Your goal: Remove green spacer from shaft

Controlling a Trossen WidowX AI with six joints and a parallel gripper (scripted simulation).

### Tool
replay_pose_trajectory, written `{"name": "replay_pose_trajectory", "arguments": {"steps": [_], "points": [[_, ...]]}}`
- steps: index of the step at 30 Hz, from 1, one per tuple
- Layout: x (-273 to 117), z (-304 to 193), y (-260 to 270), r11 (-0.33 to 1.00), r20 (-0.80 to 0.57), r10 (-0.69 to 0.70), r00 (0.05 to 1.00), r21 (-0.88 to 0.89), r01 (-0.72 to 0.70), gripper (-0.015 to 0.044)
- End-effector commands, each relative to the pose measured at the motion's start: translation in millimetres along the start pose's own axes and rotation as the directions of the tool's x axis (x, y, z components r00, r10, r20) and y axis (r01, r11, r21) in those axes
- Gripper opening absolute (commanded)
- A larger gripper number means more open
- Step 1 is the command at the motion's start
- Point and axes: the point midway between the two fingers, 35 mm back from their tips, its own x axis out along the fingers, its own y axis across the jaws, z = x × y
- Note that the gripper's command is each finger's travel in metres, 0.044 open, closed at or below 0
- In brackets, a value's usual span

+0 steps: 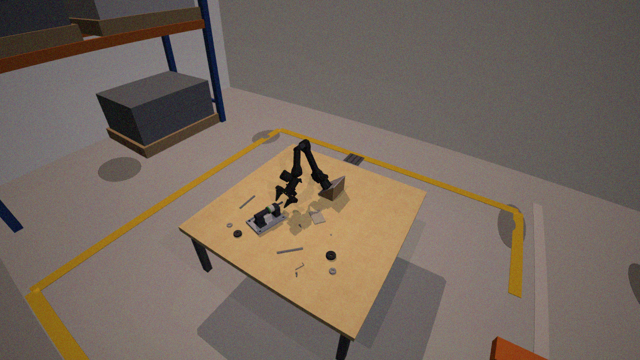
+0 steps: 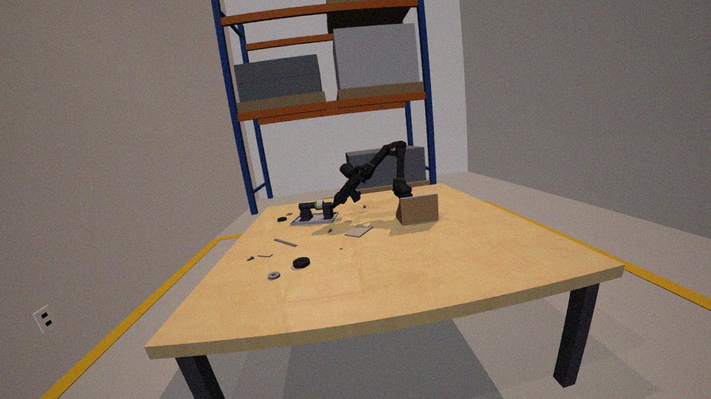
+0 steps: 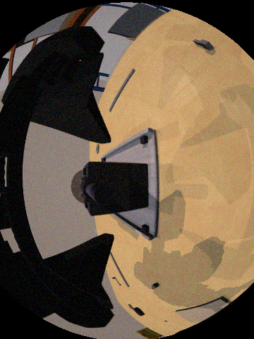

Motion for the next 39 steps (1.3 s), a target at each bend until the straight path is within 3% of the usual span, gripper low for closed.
{"name": "replay_pose_trajectory", "arguments": {"steps": [1,39], "points": [[2.6,0.0,-0.4,1.0,-0.001,-0.002,1.0,-0.004,0.002,0.044],[10.4,-0.2,-0.4,1.0,-0.001,-0.002,1.0,-0.003,0.002,0.044]]}}
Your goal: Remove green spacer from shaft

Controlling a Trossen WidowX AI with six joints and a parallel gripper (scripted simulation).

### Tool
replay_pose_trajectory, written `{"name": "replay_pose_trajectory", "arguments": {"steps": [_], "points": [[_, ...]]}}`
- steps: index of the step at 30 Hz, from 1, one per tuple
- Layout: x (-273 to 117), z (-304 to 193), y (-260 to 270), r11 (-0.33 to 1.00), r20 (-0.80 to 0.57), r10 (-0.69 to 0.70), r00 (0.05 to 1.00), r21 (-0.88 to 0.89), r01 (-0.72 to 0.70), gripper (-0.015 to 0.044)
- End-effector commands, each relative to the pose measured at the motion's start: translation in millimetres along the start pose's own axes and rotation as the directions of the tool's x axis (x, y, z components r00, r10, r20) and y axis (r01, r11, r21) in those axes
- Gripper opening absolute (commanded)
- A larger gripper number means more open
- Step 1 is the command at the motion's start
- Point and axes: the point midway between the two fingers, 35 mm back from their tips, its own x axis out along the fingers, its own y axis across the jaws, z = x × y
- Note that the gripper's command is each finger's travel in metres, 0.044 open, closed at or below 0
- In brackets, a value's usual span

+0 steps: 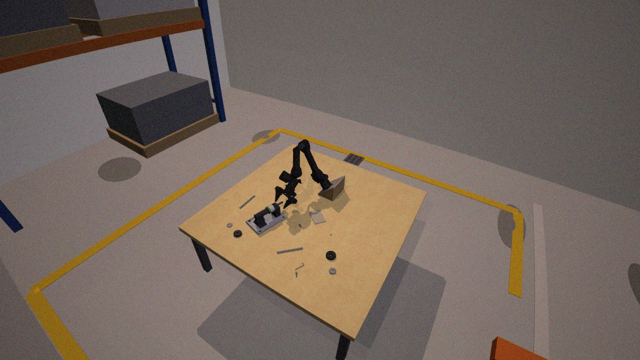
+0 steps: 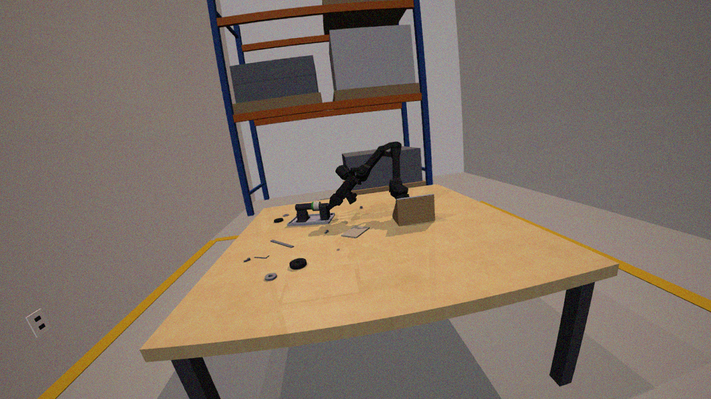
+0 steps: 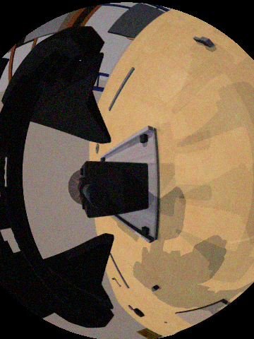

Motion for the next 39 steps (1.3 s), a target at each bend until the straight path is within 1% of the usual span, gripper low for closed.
{"name": "replay_pose_trajectory", "arguments": {"steps": [1,10,25,31,39], "points": [[5.5,0.3,-0.6,1.0,0.001,-0.002,1.0,-0.004,0.002,0.044],[14.0,0.4,-0.4,1.0,0.001,-0.002,1.0,-0.004,0.002,0.044],[12.4,1.1,-0.2,1.0,0.003,0.0,1.0,-0.002,0.0,0.0046],[12.3,1.2,-0.2,1.0,0.002,0.0,1.0,-0.002,0.0,0.0],[8.9,4.6,-0.2,1.0,0.001,-0.002,1.0,-0.004,0.002,0.0]]}}
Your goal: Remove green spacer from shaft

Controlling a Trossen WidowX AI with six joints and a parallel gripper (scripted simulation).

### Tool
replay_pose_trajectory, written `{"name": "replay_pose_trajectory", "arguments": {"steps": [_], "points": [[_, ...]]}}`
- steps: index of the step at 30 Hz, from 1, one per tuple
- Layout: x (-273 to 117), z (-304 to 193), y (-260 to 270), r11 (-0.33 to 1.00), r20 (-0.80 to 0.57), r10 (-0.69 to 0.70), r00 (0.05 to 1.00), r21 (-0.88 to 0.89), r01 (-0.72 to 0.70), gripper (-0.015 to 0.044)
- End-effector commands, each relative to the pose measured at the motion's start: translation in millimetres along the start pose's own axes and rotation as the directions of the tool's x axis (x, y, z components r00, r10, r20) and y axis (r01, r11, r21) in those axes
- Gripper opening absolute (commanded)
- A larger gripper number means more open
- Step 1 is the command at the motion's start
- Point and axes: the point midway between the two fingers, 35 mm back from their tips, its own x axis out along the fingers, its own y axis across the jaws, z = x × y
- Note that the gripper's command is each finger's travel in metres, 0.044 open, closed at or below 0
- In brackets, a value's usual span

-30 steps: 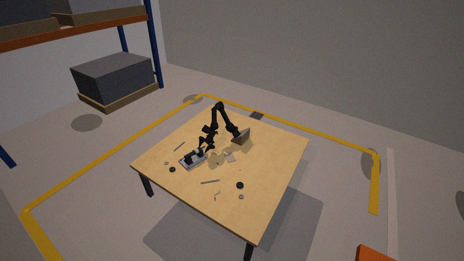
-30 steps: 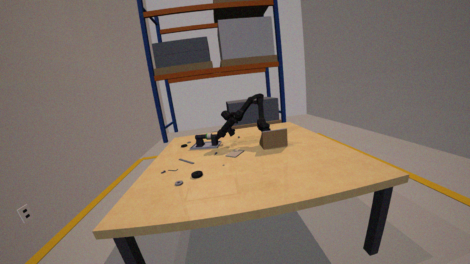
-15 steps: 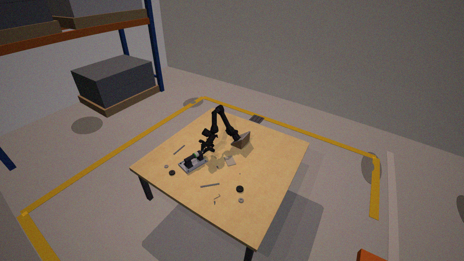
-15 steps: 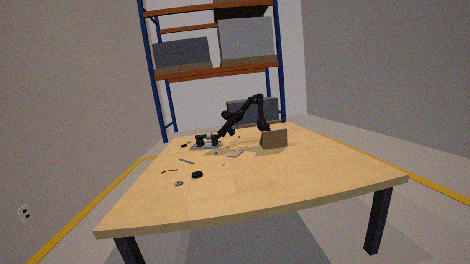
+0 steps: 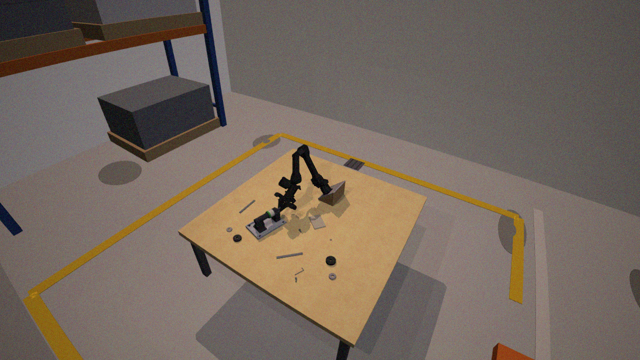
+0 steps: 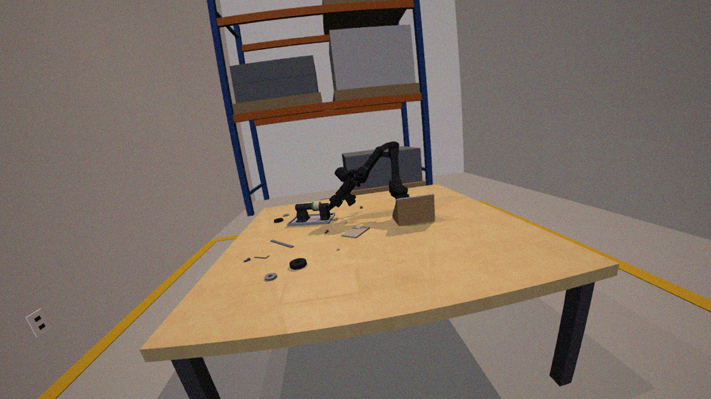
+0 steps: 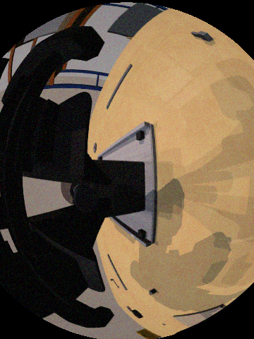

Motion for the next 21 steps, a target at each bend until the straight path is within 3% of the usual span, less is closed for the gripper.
{"name": "replay_pose_trajectory", "arguments": {"steps": [1,21], "points": [[-2.3,2.7,-0.2,1.0,0.001,-0.001,1.0,-0.004,0.001,0.0],[-11.2,11.7,-0.3,1.0,0.001,-0.001,1.0,-0.004,0.001,0.0]]}}
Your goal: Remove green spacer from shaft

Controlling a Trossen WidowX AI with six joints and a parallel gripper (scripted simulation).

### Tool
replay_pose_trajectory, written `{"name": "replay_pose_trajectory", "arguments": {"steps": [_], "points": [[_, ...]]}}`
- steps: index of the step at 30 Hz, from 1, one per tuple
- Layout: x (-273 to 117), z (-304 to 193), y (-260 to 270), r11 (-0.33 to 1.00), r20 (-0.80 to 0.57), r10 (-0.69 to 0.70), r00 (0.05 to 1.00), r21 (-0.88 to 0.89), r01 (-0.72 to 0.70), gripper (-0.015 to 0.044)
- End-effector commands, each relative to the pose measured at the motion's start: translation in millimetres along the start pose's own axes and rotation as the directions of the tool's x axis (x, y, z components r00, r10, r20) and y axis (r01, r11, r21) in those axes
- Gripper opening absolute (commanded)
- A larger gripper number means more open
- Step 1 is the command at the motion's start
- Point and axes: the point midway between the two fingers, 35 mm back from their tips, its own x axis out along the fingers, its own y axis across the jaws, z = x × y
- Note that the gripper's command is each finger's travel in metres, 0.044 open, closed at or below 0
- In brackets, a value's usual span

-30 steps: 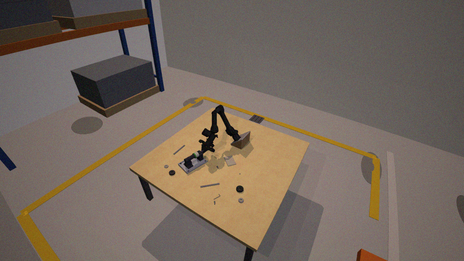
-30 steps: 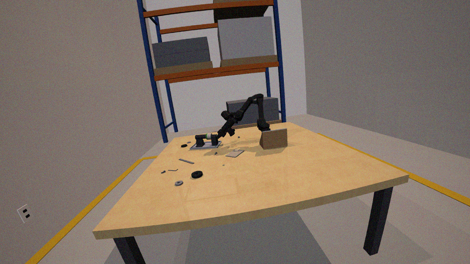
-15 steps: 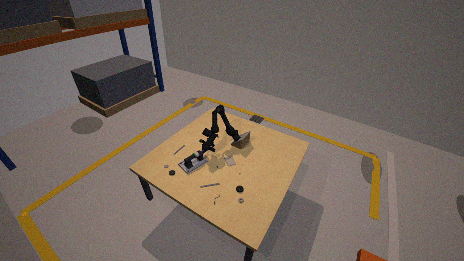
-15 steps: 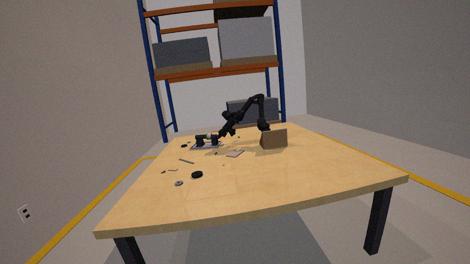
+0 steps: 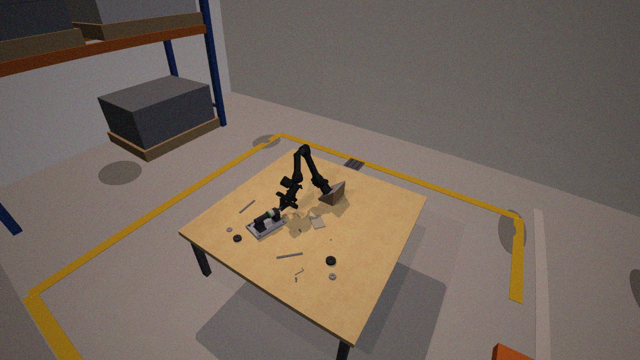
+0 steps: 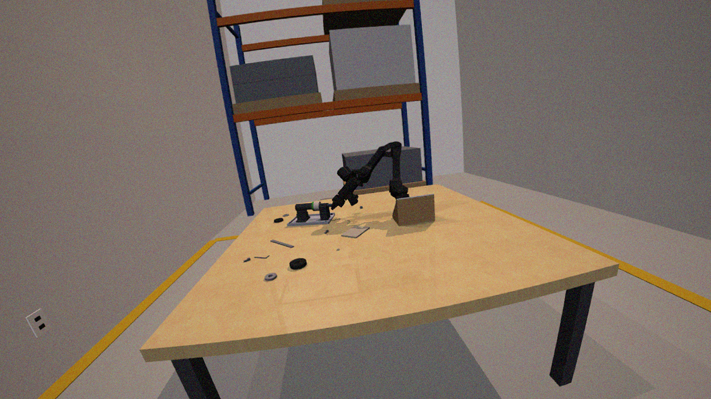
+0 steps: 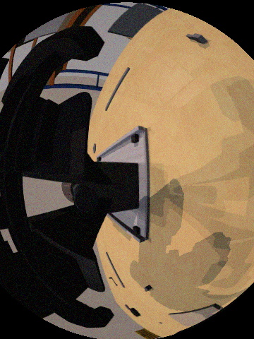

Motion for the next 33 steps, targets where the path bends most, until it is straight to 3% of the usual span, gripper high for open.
{"name": "replay_pose_trajectory", "arguments": {"steps": [1,33], "points": [[-1.9,2.2,-0.2,1.0,0.001,0.0,1.0,0.0,0.0,0.0],[-3.1,3.4,-0.2,1.0,0.001,-0.001,1.0,0.0,0.001,0.0]]}}
